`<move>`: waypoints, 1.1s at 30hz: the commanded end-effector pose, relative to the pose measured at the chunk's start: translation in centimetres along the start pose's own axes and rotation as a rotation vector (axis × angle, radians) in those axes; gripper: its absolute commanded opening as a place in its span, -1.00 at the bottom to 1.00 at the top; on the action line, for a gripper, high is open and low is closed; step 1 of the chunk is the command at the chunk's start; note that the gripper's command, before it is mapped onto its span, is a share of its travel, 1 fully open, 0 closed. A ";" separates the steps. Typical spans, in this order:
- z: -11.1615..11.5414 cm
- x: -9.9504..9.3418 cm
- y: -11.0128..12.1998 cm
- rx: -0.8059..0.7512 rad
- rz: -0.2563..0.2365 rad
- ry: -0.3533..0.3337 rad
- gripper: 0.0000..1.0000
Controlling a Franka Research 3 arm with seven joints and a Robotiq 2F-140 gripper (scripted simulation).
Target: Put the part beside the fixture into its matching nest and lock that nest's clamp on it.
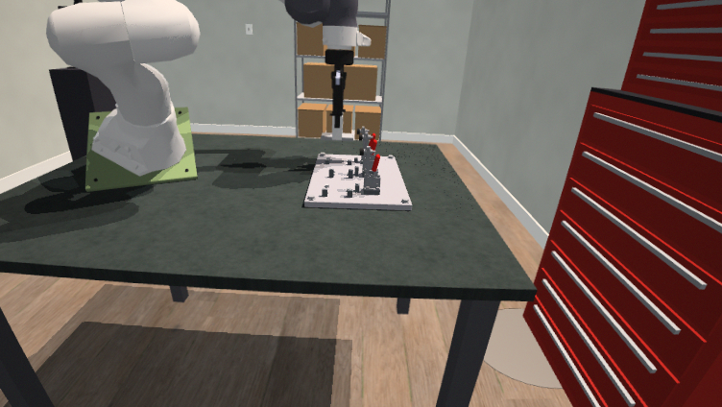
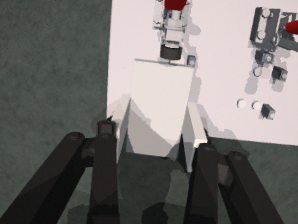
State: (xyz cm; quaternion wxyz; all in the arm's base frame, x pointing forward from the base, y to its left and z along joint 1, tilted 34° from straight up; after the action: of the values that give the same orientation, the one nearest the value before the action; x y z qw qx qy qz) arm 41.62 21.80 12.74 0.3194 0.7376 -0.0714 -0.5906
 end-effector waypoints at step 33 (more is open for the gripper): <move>0.1 0.0 -0.2 -0.009 -0.002 0.000 -1.00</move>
State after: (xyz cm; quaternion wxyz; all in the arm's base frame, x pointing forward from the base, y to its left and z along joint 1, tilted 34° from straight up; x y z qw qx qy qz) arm 41.61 21.80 12.72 0.3202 0.7372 -0.0708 -0.5908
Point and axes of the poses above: the point where the finger pads meet when closed, its own x axis out along the fingers, its own y axis across the jaws, z = x × y, the point moved 4 cm from there along -x, back along the fingers, and after that the axes turned 15 degrees about -x, right-handed, at the moved point
